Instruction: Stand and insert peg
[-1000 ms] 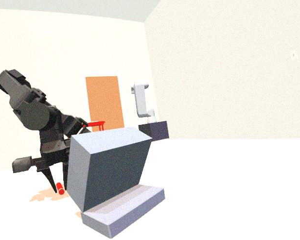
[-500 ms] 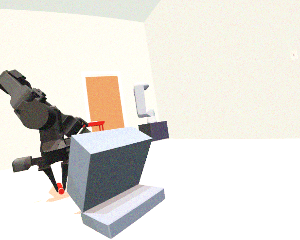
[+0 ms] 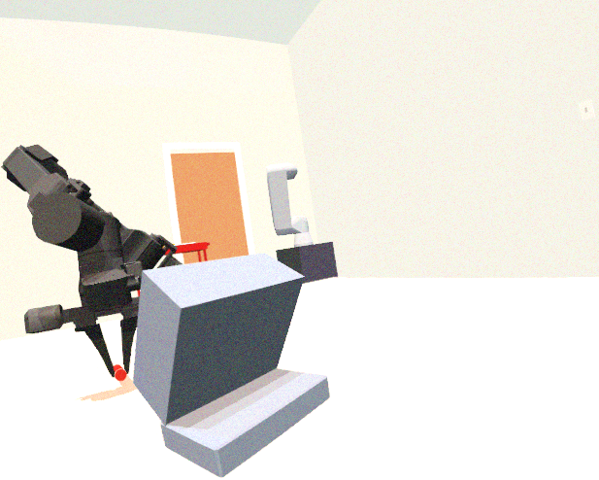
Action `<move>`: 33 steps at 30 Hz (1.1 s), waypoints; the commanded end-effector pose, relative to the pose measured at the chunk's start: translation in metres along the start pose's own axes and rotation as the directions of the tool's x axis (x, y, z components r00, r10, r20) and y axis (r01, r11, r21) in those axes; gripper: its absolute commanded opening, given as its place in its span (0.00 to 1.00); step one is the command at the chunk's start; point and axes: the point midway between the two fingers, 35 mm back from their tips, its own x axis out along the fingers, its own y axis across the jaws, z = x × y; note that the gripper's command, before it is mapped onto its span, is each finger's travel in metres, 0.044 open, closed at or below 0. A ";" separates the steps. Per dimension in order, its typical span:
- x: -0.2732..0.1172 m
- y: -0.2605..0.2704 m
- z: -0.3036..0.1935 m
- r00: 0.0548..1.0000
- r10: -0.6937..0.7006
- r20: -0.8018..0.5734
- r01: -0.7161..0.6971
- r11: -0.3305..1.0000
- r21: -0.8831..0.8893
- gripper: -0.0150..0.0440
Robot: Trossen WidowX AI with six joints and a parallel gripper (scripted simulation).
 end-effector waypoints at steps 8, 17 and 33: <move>-0.007 0.000 -0.004 0.996 0.002 0.095 -0.002 1.000 -0.002 0.34; -0.011 0.000 -0.007 0.985 0.002 0.172 -0.002 1.000 -0.002 0.34; -0.019 0.000 -0.014 0.952 0.003 0.306 -0.002 1.000 -0.003 0.34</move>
